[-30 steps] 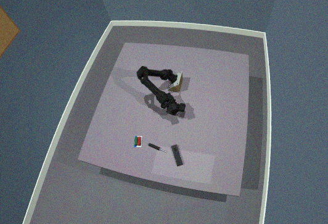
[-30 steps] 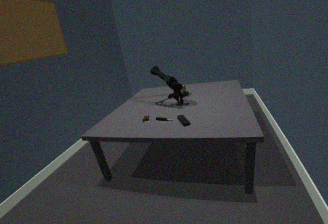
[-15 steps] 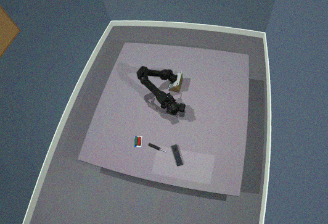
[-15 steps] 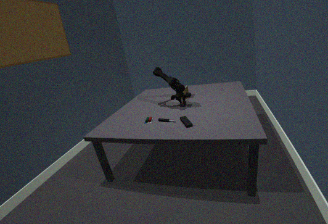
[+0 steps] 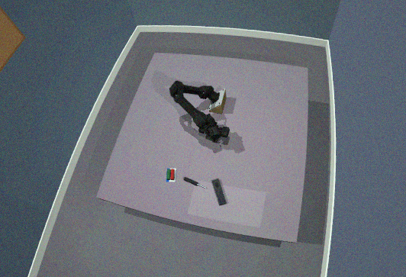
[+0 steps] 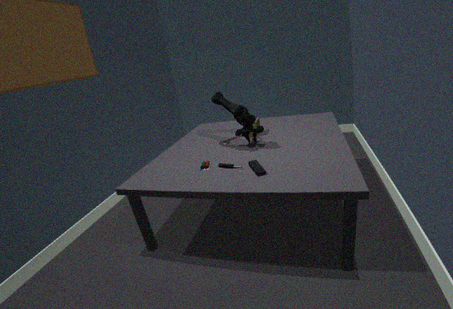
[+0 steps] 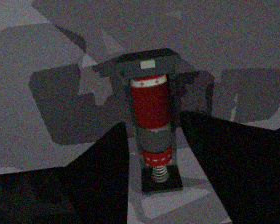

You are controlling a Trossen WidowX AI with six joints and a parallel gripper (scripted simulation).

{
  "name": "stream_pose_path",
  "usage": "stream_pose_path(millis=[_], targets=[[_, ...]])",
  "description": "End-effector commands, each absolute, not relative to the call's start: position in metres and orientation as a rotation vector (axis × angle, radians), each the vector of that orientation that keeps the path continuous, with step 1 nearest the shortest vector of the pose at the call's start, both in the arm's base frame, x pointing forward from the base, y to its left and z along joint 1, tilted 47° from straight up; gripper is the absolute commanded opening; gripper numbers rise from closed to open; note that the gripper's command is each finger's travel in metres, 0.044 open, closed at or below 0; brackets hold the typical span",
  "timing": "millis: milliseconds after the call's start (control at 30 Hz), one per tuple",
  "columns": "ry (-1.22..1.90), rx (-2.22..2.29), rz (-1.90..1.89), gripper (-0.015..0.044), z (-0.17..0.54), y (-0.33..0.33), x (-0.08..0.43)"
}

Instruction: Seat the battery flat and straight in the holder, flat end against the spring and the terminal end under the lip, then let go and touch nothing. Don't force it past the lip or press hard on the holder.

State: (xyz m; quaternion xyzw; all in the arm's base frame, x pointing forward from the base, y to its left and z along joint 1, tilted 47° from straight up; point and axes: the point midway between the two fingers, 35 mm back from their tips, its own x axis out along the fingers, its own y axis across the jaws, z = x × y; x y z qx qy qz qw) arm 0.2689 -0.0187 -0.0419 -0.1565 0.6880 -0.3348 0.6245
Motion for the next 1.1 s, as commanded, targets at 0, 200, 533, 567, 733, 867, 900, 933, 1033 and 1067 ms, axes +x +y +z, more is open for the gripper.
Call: stream_pose_path(millis=[0, 200, 533, 567, 733, 867, 900, 933, 1033, 1067], targets=[[1.579, -0.359, -0.768, 0.0195, -0.041, -0.018, 0.269], [1.580, -0.351, -0.766, 0.0353, -0.012, 0.014, 0.278], [1.580, -0.348, -0.769, 0.0440, 0.009, 0.035, 0.280], [1.580, -0.348, -0.769, 0.0440, 0.009, 0.035, 0.280], [1.580, -0.348, -0.769, 0.0440, 0.009, 0.035, 0.280], [1.580, -0.348, -0.769, 0.0440, 0.009, 0.035, 0.280], [1.580, -0.348, -0.769, 0.0440, 0.009, 0.035, 0.280], [1.580, -0.348, -0.769, 0.0440, 0.009, 0.035, 0.280], [1.580, -0.348, -0.769, 0.0440, 0.009, 0.035, 0.280], [1.580, -0.348, -0.769, 0.0440, 0.009, 0.035, 0.280]])
